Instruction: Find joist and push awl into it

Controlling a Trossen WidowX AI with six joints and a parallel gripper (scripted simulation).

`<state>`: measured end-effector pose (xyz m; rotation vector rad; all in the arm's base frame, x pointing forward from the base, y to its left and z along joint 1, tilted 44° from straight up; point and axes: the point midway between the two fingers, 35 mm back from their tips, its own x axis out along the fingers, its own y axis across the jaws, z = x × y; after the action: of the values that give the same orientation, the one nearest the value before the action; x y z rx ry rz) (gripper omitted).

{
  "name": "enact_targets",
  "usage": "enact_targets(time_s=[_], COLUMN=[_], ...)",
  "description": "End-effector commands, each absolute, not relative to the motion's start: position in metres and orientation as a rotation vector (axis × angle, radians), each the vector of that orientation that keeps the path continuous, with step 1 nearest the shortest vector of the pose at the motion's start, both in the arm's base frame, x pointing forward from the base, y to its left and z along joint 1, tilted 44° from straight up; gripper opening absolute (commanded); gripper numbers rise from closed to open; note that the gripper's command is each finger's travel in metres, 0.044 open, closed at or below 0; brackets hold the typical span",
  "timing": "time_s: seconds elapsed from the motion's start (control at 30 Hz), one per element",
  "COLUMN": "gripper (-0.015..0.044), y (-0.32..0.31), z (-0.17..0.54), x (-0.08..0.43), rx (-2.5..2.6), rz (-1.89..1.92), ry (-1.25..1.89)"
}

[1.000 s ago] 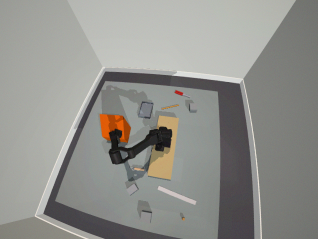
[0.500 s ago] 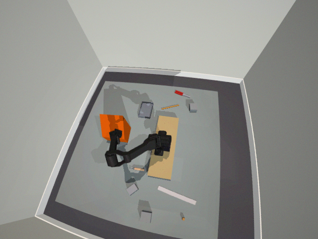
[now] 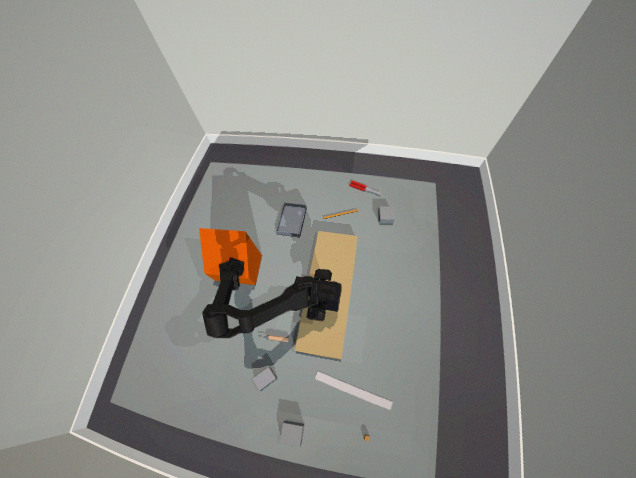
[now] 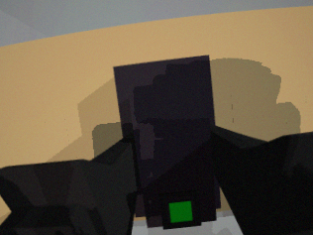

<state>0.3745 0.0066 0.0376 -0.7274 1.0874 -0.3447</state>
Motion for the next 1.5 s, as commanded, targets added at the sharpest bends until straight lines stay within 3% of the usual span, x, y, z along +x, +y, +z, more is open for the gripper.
enact_targets(time_s=[0.0,1.47], gripper=[0.0,0.0], y=[-0.001,-0.071], z=[0.044,0.112], x=[0.375,0.384], rx=[-0.73,-0.733], rz=[-0.346,-0.349], ry=[1.09,1.088])
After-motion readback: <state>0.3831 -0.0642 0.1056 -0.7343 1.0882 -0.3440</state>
